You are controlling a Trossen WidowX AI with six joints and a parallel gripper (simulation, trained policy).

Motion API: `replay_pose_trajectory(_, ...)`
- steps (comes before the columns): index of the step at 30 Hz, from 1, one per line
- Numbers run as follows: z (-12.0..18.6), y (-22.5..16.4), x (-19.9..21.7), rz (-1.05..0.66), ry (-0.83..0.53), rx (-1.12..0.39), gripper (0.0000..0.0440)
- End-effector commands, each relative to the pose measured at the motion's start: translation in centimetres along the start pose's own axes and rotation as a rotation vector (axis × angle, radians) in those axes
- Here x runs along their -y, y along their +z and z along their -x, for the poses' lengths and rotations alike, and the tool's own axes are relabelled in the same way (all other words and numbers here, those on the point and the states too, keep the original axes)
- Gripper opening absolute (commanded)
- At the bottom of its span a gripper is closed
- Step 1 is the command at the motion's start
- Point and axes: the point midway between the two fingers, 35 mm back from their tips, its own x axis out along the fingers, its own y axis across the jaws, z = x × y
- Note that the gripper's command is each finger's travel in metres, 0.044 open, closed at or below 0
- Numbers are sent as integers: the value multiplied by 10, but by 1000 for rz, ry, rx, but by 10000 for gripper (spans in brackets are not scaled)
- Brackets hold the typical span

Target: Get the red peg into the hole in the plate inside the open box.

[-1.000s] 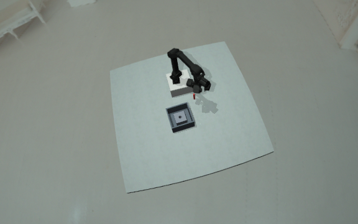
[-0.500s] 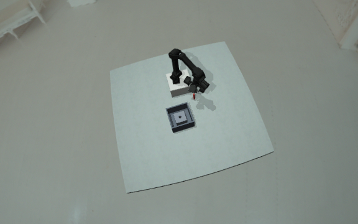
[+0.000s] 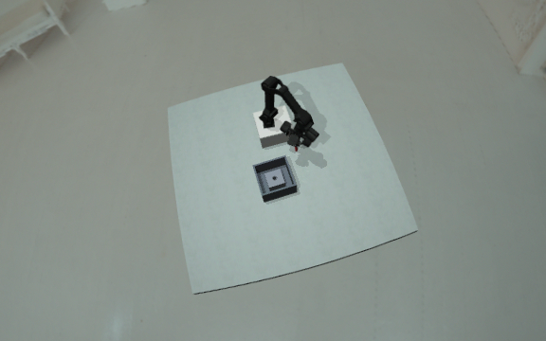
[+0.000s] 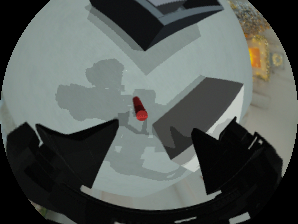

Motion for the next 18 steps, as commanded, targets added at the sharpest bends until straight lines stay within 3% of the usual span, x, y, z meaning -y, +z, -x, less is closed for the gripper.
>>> replay_pose_trajectory(1,-16,1,-1,-6,-4,13,440)
replay_pose_trajectory(13,-61,8,-18,0,55,48,435)
replay_pose_trajectory(15,-67,8,-19,4,57,49,407)
replay_pose_trajectory(18,-76,8,-20,7,51,45,330)
